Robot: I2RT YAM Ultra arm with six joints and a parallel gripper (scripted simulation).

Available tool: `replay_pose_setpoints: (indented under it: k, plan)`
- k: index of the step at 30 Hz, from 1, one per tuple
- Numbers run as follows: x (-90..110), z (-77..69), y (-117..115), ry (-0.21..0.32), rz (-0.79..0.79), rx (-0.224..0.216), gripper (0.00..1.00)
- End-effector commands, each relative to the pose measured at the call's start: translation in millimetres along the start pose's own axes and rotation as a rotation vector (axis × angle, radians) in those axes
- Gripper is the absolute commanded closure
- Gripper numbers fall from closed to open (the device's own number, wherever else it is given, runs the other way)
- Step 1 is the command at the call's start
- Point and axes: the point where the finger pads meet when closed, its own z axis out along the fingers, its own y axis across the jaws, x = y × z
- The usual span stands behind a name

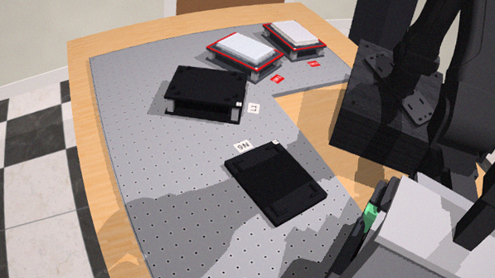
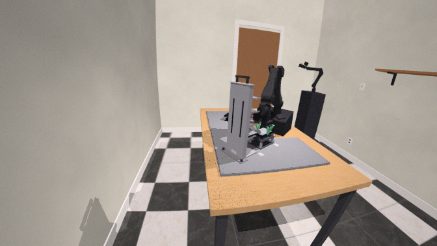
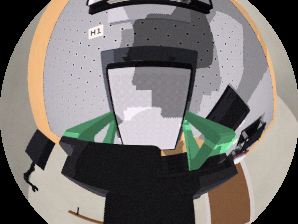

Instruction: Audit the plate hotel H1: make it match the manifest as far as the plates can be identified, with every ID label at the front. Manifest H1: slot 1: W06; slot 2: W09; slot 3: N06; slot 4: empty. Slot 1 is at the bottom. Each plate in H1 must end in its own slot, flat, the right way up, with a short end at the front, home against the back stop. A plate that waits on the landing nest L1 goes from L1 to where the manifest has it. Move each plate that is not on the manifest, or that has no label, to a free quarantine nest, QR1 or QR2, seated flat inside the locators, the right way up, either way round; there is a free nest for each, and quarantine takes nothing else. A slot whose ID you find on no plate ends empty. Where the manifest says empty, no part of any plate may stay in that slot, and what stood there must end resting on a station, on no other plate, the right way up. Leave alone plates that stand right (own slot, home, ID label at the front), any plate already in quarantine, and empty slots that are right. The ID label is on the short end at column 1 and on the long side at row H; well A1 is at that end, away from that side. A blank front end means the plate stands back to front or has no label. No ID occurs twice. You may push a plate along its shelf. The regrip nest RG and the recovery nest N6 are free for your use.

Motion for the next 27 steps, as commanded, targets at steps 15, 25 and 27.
replay_pose_setpoints:
  k: [15, 25, 27]
  plan:
    - [0.6, 12.8, -2.4, -0.004, 0.000, 0.002, 0.14]
    - [0.3, 19.1, -3.4, -0.005, 0.003, 0.002, 0.14]
    - [0.6, 17.9, -3.1, -0.010, 0.002, 0.001, 0.14]
